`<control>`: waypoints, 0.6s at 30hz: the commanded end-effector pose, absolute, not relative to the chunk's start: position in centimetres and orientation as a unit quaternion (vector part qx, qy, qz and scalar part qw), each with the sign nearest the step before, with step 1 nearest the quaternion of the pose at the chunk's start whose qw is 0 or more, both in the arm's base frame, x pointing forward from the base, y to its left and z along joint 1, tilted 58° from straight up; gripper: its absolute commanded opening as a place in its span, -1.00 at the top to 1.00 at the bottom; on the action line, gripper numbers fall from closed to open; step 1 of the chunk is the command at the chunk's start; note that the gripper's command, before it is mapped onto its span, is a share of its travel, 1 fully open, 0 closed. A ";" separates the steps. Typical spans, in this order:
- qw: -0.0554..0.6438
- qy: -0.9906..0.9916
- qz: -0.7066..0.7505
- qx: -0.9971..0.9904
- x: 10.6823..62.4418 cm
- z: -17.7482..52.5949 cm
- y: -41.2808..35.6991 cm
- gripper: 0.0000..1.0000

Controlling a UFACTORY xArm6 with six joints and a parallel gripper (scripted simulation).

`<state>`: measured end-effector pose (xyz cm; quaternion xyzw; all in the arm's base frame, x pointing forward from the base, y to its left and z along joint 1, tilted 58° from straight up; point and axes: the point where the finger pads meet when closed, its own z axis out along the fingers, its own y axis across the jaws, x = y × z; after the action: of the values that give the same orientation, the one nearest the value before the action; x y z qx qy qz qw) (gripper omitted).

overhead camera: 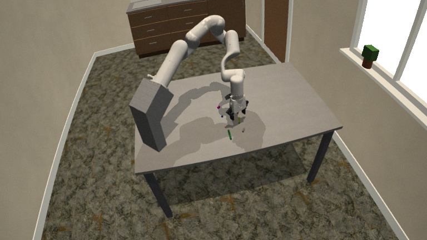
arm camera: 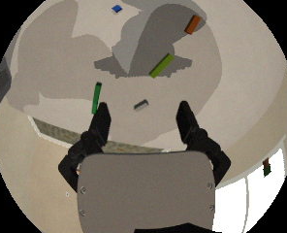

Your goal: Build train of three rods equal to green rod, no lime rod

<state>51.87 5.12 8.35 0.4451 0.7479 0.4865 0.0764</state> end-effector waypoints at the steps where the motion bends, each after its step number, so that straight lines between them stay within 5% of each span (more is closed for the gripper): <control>1: 0.030 0.712 0.488 0.504 52.6 8.0 4.3 -1.00; 18: -0.092 0.565 0.479 0.665 54.4 6.6 1.9 -1.00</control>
<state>53.92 2.61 6.95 0.6260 0.6055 0.4884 -0.0546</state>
